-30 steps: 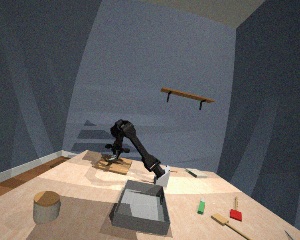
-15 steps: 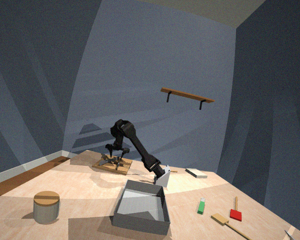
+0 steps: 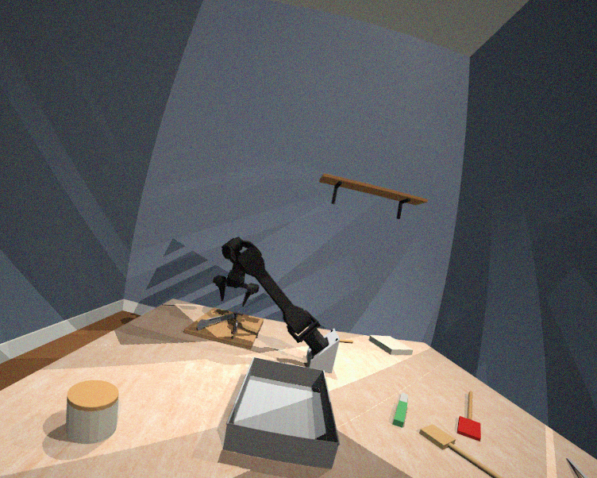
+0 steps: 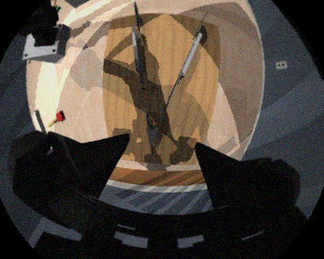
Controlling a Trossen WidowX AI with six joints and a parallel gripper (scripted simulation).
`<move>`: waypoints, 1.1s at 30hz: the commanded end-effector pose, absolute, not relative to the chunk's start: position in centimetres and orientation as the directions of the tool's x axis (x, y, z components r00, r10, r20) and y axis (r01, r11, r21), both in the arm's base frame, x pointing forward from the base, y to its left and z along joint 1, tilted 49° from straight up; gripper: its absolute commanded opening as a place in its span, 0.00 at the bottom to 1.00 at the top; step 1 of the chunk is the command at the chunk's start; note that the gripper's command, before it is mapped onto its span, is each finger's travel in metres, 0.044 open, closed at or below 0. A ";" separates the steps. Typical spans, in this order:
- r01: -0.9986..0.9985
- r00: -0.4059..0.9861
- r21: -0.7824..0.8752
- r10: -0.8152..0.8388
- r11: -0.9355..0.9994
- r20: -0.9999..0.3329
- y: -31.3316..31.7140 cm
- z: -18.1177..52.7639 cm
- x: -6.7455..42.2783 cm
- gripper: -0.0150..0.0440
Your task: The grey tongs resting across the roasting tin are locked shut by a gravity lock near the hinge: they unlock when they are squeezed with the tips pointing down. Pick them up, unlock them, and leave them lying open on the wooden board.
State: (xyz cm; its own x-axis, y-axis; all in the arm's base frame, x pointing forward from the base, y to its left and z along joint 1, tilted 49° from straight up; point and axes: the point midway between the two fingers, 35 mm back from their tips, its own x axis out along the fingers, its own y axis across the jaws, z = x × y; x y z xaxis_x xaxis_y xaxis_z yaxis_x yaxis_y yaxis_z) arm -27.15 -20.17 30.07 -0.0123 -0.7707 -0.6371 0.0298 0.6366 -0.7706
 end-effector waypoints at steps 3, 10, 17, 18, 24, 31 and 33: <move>0.061 -0.050 -0.783 -0.782 0.619 -0.622 -17.7 31.5 -32.3 1.00; 0.080 -0.073 -0.791 -0.788 0.607 -0.612 -15.8 31.8 -35.1 1.00; 0.114 -0.207 -0.742 -0.714 0.661 -0.668 -13.4 34.5 -33.8 1.00; 0.114 -0.207 -0.742 -0.714 0.661 -0.668 -13.4 34.5 -33.8 1.00; 0.114 -0.207 -0.742 -0.714 0.661 -0.668 -13.4 34.5 -33.8 1.00; 0.114 -0.207 -0.742 -0.714 0.661 -0.668 -13.4 34.5 -33.8 1.00; 0.114 -0.207 -0.742 -0.714 0.661 -0.668 -13.4 34.5 -33.8 1.00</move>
